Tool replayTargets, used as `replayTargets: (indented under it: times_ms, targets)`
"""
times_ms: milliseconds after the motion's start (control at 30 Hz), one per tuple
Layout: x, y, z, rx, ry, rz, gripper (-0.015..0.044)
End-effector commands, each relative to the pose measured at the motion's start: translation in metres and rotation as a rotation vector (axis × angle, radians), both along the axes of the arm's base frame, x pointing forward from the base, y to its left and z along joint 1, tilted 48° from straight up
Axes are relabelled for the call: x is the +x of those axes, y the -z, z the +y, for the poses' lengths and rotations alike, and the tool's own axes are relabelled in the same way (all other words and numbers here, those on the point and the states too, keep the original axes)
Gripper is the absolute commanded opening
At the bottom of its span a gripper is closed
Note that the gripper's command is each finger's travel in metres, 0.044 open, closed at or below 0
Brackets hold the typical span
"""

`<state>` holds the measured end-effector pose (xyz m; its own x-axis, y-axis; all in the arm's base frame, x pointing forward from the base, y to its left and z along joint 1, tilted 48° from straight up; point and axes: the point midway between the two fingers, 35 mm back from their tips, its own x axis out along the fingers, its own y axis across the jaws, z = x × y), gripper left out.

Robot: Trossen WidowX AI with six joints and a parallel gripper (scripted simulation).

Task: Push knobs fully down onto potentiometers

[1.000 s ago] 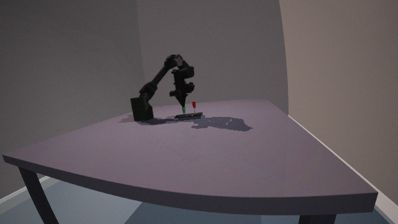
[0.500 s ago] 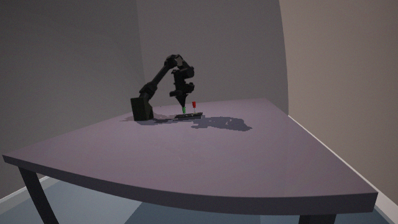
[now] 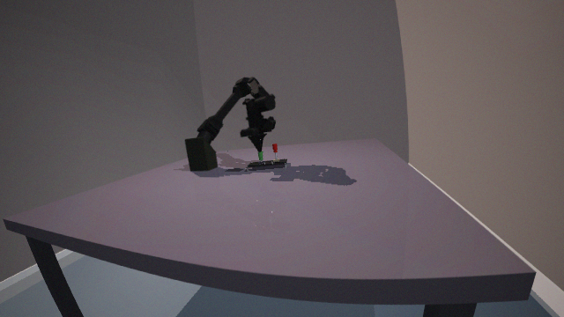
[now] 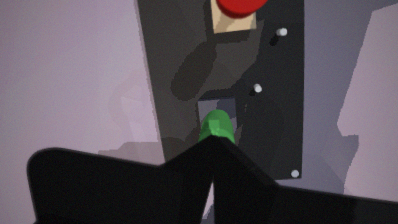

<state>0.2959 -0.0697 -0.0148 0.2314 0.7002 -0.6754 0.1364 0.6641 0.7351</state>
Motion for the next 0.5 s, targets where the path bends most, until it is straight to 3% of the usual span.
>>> replayTargets:
  times_ms: [0,467]
  targets:
    - [0.0052,0.0091,0.0121,0.007,-0.033,-0.001,0.0000]
    - [0.0028,0.0005,0.0023,0.006,-0.033,-0.001,0.0000]
